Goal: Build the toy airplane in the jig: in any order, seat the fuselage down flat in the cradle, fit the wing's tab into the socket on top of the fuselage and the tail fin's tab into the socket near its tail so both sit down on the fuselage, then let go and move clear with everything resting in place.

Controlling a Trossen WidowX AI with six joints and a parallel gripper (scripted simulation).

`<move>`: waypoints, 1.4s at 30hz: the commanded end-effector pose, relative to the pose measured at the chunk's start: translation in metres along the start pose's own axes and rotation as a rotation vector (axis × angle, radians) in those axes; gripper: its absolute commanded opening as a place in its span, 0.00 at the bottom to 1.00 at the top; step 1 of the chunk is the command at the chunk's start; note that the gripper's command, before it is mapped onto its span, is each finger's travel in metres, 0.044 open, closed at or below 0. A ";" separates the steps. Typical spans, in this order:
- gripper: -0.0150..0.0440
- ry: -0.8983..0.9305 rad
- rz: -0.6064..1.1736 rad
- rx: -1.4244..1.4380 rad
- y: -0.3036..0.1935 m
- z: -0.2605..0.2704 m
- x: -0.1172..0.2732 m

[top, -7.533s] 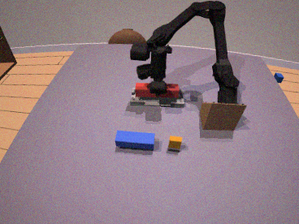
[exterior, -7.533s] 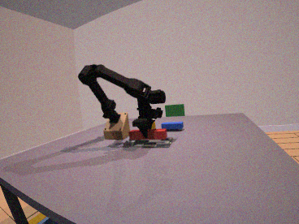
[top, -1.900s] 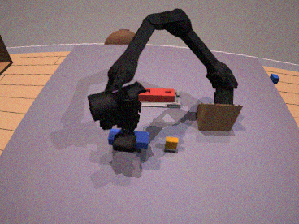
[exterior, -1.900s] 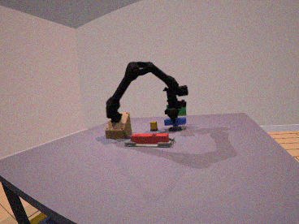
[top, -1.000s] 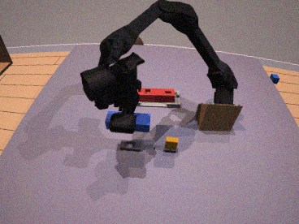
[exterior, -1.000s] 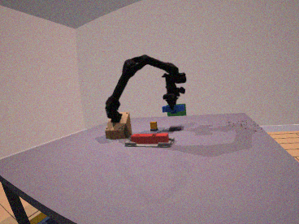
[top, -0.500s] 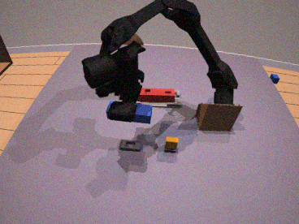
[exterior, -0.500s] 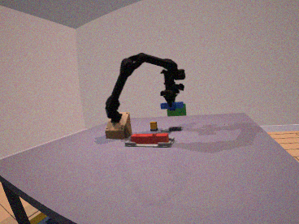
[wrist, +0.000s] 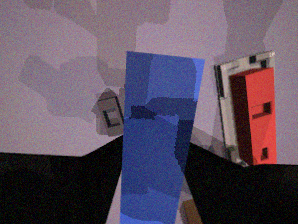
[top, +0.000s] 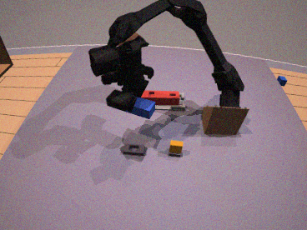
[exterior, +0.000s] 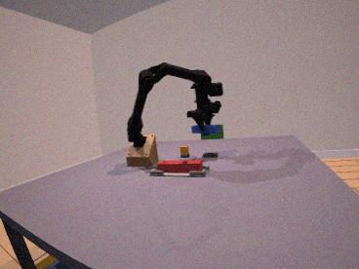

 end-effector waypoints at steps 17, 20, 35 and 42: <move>0.25 0.004 -0.003 -0.395 0.013 -0.066 -0.011; 0.25 0.004 -0.004 -0.454 0.013 -0.075 -0.012; 0.25 -0.001 -0.009 -0.753 0.012 -0.123 -0.022; 0.25 -0.006 -0.014 -0.893 0.008 -0.145 -0.026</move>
Point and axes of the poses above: the point midway between the two fingers, 35 mm back from their tips, its own x axis back along the fingers, its own z axis across the jaws, y = z × x, the point moved 1 cm from there along x, back along the fingers, and after that the axes turned 6 degrees about x, right-handed, at the moved point
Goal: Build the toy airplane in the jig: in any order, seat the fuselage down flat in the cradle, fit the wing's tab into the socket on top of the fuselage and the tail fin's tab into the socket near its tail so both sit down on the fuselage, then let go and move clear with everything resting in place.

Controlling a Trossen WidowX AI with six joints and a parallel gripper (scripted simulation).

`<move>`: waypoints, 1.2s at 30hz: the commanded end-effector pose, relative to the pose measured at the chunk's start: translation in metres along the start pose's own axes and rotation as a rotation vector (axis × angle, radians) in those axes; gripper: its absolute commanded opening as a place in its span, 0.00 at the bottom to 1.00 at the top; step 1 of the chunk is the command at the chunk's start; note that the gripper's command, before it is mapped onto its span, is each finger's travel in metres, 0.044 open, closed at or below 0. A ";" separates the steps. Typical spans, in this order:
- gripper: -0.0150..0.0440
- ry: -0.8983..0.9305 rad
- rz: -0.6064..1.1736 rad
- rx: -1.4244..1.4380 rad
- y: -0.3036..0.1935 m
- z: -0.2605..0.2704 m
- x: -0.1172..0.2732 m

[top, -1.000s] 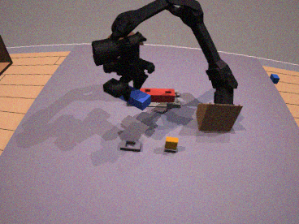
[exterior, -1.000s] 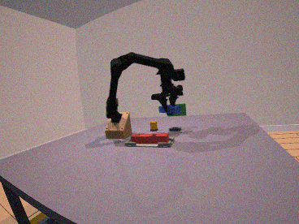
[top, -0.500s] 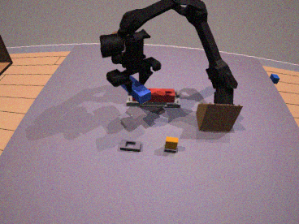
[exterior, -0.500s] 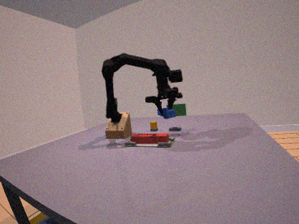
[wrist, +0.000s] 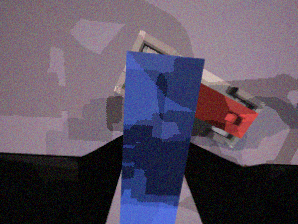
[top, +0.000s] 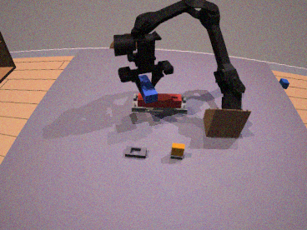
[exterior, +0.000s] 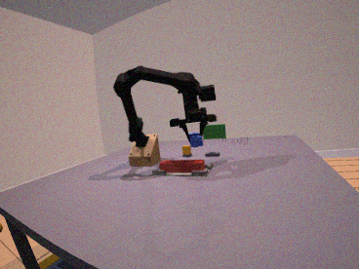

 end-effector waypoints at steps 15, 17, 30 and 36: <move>0.25 -0.014 -0.024 -0.355 0.029 -0.046 -0.013; 0.30 -0.014 -0.025 -0.358 0.029 -0.046 -0.013; 0.59 -0.014 -0.025 -0.358 0.029 -0.046 -0.013; 0.59 -0.014 -0.025 -0.358 0.029 -0.046 -0.013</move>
Point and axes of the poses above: the point midway between the two fingers, 35 mm back from their tips, its own x axis back along the fingers, its own z axis across the jaws, y = z × x, the point moved 1 cm from there along x, back along the fingers, and after that the axes turned 6 degrees about x, right-handed, at the moved point
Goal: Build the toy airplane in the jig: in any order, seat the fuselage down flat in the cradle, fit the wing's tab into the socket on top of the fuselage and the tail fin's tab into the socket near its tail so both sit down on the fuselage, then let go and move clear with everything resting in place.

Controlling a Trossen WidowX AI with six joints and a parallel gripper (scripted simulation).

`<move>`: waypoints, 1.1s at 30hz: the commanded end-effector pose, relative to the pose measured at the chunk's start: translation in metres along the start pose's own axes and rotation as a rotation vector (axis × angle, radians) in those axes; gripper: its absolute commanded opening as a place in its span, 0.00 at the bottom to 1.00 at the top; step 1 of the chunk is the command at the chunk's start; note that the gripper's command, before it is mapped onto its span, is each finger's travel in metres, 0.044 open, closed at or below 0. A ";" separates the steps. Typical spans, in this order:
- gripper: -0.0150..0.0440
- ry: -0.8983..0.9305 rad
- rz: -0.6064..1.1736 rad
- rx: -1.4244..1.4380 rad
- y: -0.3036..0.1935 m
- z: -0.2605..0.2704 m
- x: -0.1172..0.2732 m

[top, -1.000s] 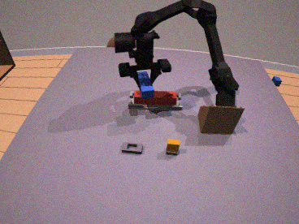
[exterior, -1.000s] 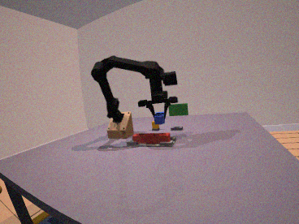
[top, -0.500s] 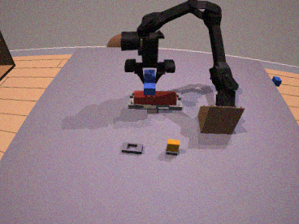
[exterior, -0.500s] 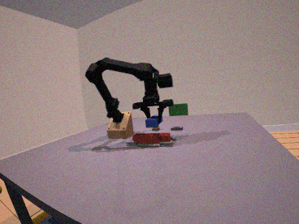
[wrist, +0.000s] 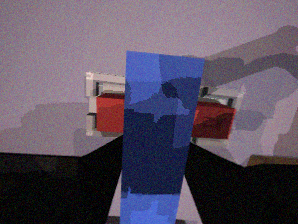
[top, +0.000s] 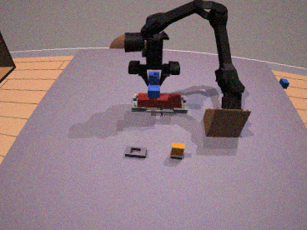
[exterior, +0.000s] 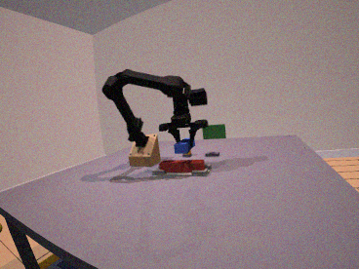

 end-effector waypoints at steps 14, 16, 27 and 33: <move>0.59 0.001 -0.004 -0.009 0.001 0.001 -0.017; 0.59 0.001 -0.004 -0.009 0.001 0.001 -0.021; 0.59 0.001 -0.006 -0.009 0.002 0.000 -0.038; 0.59 0.001 -0.006 -0.009 0.002 0.000 -0.040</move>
Point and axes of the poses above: the point midway between the two fingers, 35 mm back from their tips, its own x axis back along the fingers, its own z axis across the jaws, y = z × x, the point moved 1 cm from there along x, back along the fingers, and after that the axes turned 6 degrees about x, right-handed, at the moved point
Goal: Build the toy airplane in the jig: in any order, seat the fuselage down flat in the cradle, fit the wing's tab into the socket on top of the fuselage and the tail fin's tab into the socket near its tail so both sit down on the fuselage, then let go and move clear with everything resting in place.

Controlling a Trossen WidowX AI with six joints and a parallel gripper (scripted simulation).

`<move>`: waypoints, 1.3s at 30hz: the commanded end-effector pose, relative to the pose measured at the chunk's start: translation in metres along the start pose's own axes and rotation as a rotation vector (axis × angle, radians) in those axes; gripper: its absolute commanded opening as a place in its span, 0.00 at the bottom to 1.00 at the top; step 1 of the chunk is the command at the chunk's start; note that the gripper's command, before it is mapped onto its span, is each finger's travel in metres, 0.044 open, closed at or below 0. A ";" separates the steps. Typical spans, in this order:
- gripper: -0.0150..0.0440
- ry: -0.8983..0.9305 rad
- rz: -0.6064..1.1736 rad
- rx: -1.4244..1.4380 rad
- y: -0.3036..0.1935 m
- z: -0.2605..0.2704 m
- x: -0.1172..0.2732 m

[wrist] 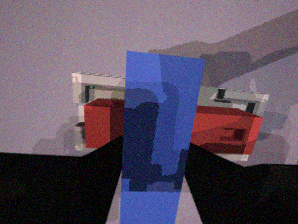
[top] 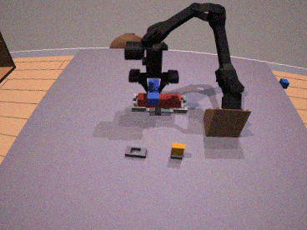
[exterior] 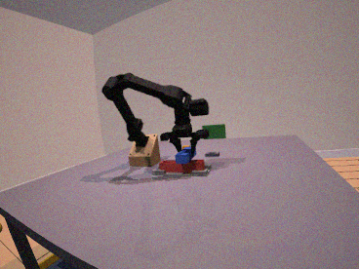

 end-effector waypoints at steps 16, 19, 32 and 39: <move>0.57 0.000 0.000 0.000 0.000 0.000 0.000; 0.71 0.000 0.000 0.000 0.000 0.000 0.000; 1.00 0.000 0.000 0.000 0.000 0.000 0.000; 1.00 -0.001 0.003 0.005 -0.002 0.003 0.064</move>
Point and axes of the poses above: the point midway between the two fingers, 35 mm back from their tips, its own x axis back along the fingers, its own z axis across the jaws, y = z × x, the point moved 1 cm from there along x, back along the fingers, and after that the axes turned 6 degrees about x, right-handed, at the moved point
